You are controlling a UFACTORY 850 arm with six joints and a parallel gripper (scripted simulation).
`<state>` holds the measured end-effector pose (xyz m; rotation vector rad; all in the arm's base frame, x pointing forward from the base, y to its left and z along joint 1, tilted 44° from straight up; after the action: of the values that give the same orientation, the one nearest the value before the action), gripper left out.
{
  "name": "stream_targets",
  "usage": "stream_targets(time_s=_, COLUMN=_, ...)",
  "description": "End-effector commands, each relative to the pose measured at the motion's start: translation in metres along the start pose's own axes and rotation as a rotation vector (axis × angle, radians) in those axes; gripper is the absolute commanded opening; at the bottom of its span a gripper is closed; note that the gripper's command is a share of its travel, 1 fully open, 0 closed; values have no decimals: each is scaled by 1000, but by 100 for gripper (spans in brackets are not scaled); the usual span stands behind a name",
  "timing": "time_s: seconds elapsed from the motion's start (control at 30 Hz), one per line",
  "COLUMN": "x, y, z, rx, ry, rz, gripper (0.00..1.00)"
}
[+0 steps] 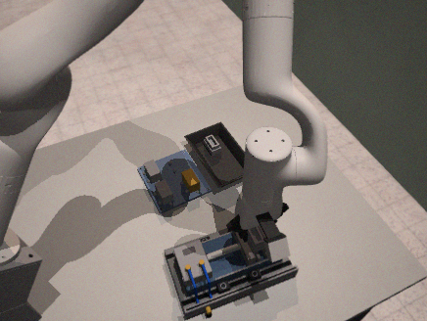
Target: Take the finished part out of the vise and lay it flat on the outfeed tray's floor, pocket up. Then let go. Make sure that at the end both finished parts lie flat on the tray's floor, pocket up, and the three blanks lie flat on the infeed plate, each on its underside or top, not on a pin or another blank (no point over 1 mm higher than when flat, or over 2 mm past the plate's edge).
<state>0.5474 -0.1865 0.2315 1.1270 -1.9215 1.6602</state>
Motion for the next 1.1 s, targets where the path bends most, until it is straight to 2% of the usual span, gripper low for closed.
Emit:
stream_targets(time_s=0.0, x=0, y=-1, z=0, rx=0, ry=1, rz=1, gripper=69)
stream_targets(time_s=1.07, x=-2, y=-1, z=0, rx=0, ry=1, rz=1, gripper=69)
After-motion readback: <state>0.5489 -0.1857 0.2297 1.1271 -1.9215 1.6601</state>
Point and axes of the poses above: the point where the finger pads meet when closed, its own x axis back along the fingers, its own y axis across the jaws, z = x × y, the point moved 1 cm from there along x, back along the fingers, and after that the axes turned 11 degrees about x, right-handed, at the moved point
